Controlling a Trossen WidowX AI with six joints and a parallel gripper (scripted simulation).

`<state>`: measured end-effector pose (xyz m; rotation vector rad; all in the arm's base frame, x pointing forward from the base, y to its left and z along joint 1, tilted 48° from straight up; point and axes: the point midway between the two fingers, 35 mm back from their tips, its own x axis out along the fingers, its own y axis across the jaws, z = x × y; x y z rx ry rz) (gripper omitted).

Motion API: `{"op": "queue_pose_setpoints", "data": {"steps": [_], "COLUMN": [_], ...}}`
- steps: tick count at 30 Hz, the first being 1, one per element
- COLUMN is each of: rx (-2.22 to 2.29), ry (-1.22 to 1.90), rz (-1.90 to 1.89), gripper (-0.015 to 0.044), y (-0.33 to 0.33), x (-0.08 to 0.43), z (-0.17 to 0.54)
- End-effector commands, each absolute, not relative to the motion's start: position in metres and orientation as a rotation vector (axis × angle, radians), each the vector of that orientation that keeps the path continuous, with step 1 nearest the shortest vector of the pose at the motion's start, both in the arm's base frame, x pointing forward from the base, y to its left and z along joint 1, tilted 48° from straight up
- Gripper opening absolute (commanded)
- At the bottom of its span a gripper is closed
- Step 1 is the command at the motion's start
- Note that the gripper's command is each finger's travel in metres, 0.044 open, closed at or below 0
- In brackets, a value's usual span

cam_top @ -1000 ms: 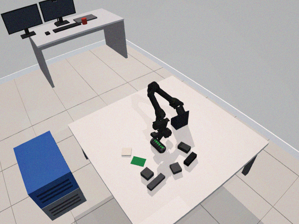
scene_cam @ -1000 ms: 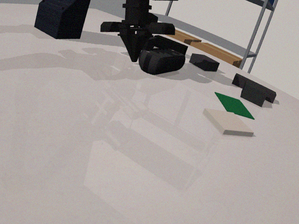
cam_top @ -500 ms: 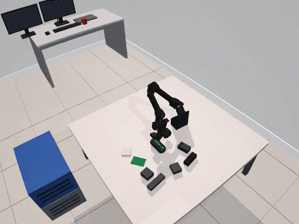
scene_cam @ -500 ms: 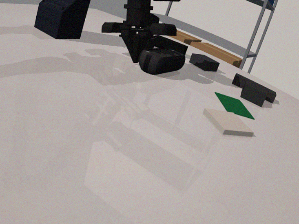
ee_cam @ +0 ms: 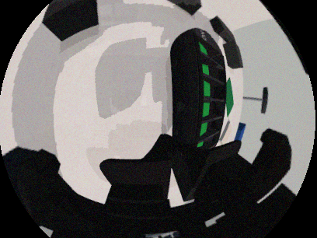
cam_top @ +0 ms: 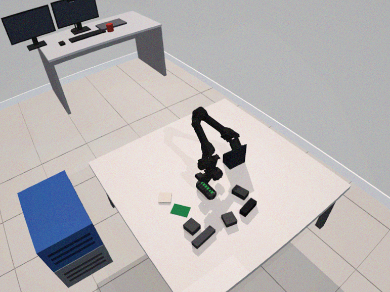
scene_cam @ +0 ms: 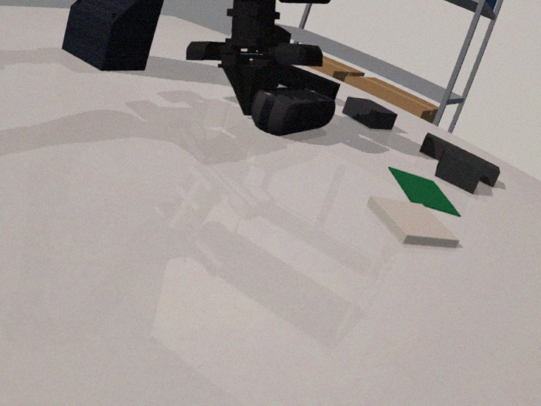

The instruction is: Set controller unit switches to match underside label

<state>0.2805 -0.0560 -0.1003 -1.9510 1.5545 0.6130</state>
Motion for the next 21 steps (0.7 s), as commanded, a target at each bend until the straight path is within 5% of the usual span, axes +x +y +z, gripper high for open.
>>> {"op": "queue_pose_setpoints", "data": {"steps": [1, 21], "rx": [-1.954, -1.954], "ry": [1.55, 1.549], "rz": [0.608, 0.606], "gripper": [0.0, 0.0], "y": [-0.056, -0.056], "x": [0.285, 0.311], "z": [-0.1, -0.101]}}
